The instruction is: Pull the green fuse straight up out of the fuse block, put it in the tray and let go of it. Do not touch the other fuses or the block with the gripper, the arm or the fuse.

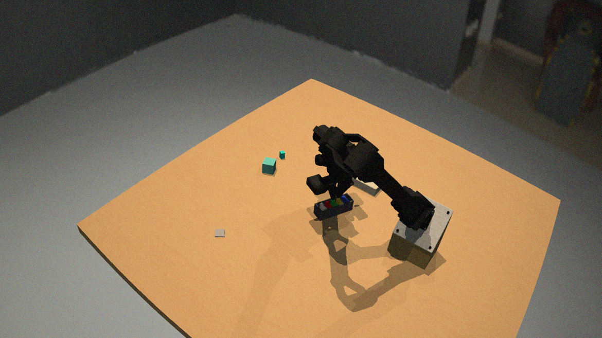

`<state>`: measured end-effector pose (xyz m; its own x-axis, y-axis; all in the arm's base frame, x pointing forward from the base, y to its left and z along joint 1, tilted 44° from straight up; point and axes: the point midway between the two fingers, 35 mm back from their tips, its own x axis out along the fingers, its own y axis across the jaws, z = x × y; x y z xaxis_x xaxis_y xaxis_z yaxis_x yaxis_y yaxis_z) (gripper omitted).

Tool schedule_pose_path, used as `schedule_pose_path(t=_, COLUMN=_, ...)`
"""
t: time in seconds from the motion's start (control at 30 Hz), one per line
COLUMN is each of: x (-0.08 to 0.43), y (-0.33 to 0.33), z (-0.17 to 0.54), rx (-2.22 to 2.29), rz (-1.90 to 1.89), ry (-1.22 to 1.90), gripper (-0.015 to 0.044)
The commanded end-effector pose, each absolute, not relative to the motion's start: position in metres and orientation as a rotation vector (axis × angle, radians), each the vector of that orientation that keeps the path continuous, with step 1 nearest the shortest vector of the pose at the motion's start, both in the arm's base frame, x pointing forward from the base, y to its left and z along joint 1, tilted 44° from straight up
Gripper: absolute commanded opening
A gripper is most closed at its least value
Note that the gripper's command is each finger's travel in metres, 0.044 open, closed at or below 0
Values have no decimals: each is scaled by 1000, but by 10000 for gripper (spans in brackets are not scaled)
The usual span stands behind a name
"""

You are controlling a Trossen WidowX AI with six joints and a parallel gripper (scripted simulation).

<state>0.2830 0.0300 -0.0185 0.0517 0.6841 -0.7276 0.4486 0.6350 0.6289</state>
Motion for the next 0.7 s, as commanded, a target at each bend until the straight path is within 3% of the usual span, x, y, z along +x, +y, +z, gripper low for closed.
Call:
schedule_pose_path(t=0.0, x=282, y=33, z=-22, rx=974, rz=232, ry=1585, gripper=74)
schedule_pose_path(t=0.67, x=282, y=37, z=-27, rx=975, rz=232, ry=1585, gripper=74)
